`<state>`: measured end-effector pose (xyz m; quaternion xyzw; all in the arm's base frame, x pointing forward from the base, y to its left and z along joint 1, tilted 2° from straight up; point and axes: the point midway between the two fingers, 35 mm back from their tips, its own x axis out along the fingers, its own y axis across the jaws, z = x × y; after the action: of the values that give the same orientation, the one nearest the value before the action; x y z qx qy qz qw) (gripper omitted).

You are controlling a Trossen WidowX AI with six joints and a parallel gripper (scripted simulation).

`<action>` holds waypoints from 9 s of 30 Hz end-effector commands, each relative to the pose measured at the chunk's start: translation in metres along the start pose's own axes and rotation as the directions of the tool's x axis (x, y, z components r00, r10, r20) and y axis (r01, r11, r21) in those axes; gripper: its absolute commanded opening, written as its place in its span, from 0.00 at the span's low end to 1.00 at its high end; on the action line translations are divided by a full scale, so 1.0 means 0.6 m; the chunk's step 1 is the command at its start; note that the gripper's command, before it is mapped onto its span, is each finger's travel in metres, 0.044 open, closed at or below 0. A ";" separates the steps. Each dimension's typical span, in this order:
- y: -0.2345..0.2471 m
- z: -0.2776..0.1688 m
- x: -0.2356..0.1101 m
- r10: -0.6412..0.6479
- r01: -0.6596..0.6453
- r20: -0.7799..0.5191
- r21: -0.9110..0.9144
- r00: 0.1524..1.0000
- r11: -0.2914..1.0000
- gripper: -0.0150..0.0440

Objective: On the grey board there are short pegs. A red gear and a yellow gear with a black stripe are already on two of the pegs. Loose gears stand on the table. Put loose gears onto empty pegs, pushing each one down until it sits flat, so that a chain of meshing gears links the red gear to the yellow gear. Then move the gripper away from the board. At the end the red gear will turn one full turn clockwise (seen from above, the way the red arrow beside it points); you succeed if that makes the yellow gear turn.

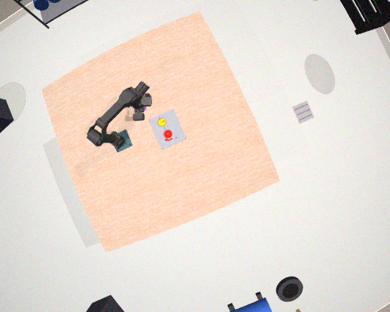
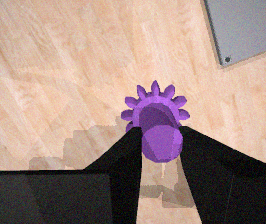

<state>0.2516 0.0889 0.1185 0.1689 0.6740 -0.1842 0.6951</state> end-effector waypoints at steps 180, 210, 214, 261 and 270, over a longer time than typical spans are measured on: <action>-0.202 0.217 0.074 -0.015 0.013 0.017 0.107 1.000 0.994 0.25; -0.204 0.218 0.082 -0.015 0.019 0.017 -0.251 1.000 0.968 0.25; -0.203 0.218 0.083 -0.015 0.018 0.017 -0.226 1.000 0.974 0.25; -0.203 0.218 0.081 -0.015 0.016 0.017 -0.048 1.000 0.999 0.49; -0.201 0.219 0.020 -0.015 0.015 0.017 -0.006 1.000 1.000 0.49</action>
<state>0.3076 -0.0814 0.0947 0.1537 0.6756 -0.1838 0.6972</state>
